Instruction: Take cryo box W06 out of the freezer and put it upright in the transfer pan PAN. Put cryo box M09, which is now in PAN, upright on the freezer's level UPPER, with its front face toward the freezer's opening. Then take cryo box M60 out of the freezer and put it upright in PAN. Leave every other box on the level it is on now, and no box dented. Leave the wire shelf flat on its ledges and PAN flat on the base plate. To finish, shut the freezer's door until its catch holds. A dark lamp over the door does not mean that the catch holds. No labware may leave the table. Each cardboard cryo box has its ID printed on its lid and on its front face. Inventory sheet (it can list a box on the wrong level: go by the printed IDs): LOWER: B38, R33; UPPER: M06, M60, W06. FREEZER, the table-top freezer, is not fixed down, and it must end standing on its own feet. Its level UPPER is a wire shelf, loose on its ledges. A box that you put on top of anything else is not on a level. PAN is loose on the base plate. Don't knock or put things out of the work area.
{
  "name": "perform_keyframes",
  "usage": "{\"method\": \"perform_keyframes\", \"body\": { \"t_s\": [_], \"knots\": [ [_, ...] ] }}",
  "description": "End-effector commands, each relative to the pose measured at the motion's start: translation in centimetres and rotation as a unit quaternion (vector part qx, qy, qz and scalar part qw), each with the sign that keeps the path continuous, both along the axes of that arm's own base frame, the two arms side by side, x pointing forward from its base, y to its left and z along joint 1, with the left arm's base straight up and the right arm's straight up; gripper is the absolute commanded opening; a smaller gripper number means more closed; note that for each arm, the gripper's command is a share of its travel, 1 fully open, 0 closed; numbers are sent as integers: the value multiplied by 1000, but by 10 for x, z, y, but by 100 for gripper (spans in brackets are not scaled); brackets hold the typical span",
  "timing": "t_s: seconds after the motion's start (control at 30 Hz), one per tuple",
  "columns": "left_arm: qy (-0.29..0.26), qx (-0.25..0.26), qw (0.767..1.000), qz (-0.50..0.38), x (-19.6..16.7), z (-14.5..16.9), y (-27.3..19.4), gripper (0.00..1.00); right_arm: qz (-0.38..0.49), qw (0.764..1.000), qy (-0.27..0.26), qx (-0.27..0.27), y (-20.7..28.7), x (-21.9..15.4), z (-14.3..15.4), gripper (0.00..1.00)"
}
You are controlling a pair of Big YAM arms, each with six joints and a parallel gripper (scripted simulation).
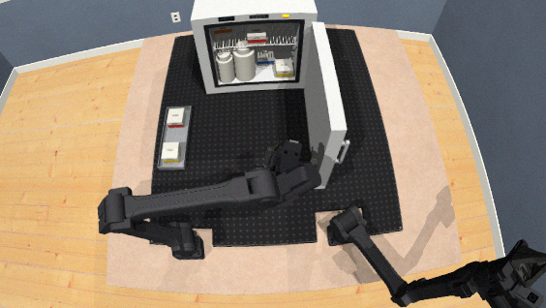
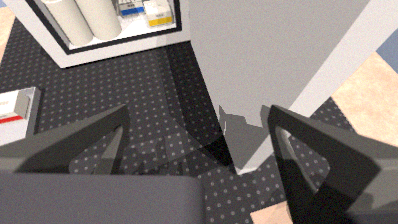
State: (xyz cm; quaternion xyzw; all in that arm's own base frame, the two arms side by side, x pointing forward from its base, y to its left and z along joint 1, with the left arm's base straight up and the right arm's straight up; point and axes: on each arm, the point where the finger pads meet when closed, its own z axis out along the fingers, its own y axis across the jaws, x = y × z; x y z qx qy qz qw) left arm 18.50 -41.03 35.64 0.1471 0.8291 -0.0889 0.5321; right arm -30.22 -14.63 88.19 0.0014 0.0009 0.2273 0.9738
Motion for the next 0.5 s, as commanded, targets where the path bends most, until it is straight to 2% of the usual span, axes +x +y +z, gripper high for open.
{"method": "perform_keyframes", "body": {
  "t_s": [0.0, 0.33, 0.37, 0.47],
  "knots": [
    [3, -16, 1000, 8, -6, 9, -6, 100, -5, 1000, 13, -8, 7, 13, 3, 0],
    [4, -27, 1000, 7, -34, 17, 8, 100, -5, 1000, 13, -8, 7, 13, 3, 0],
    [4, -33, 999, 10, -35, 26, -5, 100, -5, 1000, 13, -8, 7, 13, 3, 0],
    [4, -33, 999, 20, -38, 25, -15, 100, -5, 1000, 13, -8, 7, 13, 3, 0]
  ]
}}
